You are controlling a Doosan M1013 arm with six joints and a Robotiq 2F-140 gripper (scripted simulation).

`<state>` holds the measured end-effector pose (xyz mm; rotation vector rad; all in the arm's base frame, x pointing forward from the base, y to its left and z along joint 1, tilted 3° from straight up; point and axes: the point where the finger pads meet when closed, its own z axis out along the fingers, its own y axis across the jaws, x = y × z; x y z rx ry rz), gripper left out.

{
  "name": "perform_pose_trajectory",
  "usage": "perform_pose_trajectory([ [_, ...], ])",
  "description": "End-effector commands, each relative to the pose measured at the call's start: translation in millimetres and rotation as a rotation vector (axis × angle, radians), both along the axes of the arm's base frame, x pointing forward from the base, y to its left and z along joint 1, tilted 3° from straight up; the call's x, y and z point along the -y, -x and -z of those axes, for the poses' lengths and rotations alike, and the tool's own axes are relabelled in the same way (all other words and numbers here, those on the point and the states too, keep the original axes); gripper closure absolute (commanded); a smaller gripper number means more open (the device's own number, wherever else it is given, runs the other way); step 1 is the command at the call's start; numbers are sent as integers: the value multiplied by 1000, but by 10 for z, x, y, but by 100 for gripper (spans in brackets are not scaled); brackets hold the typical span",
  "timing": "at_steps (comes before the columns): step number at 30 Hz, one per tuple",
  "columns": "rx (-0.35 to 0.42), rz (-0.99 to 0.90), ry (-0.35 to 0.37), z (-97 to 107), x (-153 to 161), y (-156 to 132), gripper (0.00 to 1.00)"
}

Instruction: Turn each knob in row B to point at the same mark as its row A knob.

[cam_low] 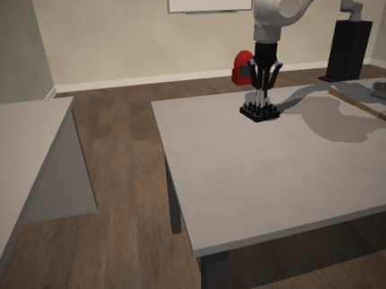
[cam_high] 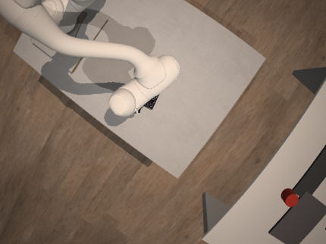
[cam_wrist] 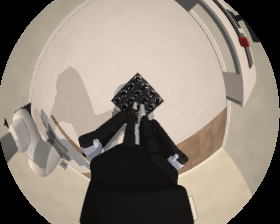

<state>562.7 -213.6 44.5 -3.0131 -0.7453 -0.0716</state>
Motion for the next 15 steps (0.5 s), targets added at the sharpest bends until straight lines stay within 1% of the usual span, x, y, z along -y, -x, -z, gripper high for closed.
perform_pose_trajectory([
  [1, -5, 70, 0, -1, -1, 0, 95],
  [6, -8, 152, -3, -1, -1, 0, 95],
  [15, -12, 220, -5, -1, -1, 0, 95],
])
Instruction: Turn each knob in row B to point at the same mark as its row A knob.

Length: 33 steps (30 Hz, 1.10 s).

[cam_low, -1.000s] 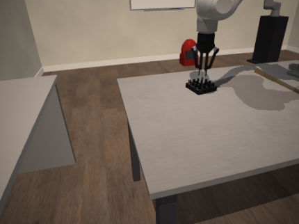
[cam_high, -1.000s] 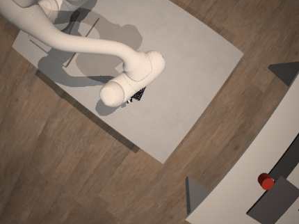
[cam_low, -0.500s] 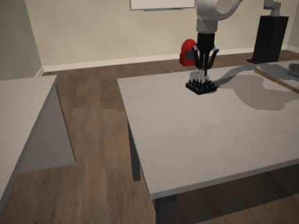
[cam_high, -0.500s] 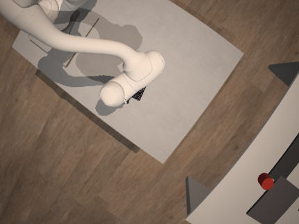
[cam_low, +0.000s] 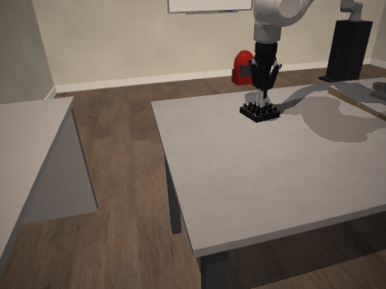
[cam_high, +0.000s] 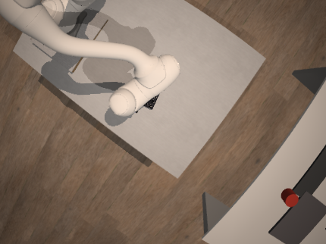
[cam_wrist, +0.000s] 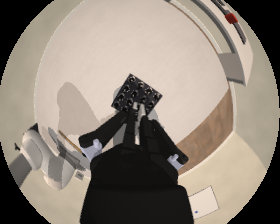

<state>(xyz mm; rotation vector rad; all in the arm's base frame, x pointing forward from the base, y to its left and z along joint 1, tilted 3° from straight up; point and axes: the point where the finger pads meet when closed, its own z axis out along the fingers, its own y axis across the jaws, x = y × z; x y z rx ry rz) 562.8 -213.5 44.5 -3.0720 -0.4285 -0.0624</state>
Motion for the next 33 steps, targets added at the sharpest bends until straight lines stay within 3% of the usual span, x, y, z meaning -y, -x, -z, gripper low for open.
perform_pose_trajectory([
  [1, -1, 18, 0, -1, 0, 0, 95],
  [21, -2, 35, -1, -1, 0, 0, 95],
  [22, -2, 35, -1, -1, 0, 0, 88],
  [33, -2, 35, -1, -1, 0, 0, 88],
])
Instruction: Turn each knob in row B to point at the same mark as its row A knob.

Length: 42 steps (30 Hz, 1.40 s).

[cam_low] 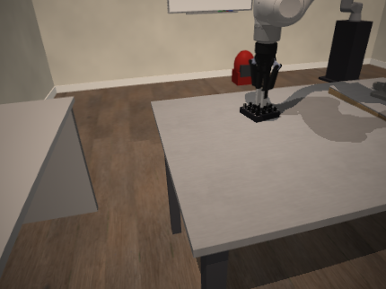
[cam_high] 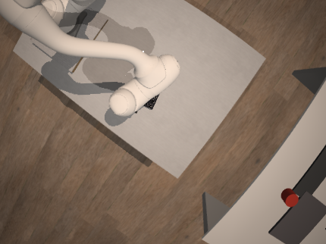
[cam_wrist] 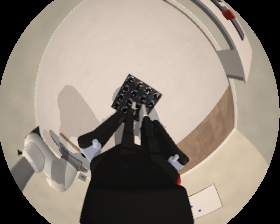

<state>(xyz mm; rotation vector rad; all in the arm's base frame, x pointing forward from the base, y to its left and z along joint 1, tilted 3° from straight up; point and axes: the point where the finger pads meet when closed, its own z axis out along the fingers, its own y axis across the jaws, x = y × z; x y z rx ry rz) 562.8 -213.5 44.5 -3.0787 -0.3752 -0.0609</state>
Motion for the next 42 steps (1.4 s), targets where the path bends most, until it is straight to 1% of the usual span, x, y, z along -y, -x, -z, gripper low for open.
perform_pose_trajectory([
  [1, 0, 0, 0, -1, 0, 0, 88],
  [14, 0, 0, 0, -14, 0, 0, 88],
  [18, 0, 0, 0, -78, 3, 2, 88],
  [26, 0, 0, 0, -298, 13, 10, 88],
  [28, 0, 0, 0, -298, 13, 10, 88],
  [33, 0, 0, 0, -374, 16, 13, 88],
  [42, 0, 0, 0, -380, 16, 13, 88],
])
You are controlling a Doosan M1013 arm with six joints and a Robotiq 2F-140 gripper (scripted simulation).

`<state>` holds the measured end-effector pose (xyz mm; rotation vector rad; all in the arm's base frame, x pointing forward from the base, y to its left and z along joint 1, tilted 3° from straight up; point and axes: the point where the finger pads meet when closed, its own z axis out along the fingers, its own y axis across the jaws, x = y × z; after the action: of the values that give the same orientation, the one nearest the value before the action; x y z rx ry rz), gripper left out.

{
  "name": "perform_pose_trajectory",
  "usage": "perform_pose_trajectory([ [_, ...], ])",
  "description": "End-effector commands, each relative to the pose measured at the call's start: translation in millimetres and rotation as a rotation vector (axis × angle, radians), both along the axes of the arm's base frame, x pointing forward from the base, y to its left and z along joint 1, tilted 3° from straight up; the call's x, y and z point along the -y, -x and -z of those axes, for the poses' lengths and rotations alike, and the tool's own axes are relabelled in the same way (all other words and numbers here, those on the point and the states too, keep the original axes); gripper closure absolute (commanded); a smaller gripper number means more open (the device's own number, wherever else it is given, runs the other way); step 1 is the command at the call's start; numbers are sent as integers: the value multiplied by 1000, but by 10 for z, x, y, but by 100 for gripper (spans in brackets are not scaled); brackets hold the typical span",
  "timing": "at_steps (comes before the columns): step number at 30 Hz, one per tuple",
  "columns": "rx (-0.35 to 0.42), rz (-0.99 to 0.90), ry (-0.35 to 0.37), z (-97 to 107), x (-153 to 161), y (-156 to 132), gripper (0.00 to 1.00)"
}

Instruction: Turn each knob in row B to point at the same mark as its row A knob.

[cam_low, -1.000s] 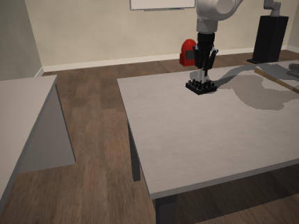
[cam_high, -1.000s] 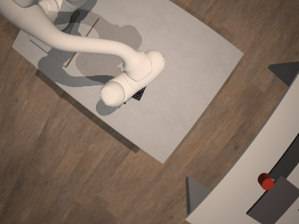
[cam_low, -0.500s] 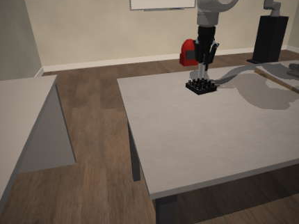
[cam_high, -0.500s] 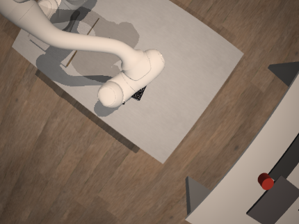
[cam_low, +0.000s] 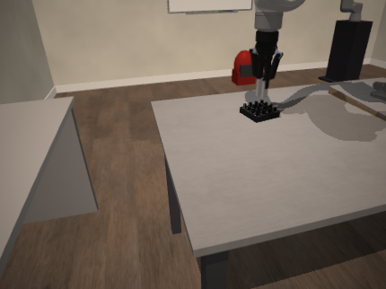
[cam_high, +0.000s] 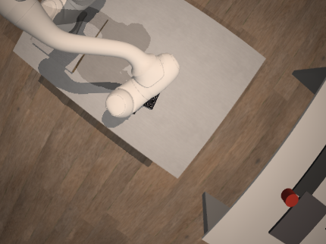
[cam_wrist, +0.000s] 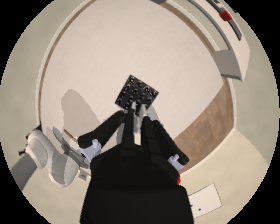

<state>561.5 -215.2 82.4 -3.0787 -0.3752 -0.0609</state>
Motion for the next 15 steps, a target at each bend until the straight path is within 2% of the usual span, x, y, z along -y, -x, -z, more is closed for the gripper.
perform_pose_trajectory([
  [1, 0, 0, 0, -1, 0, 0, 88],
  [7, -1, 20, -1, -18, -40, -2, 88],
  [12, -10, 232, -8, -199, -462, 1, 88],
  [15, -11, 261, -9, -222, -519, 4, 88],
])
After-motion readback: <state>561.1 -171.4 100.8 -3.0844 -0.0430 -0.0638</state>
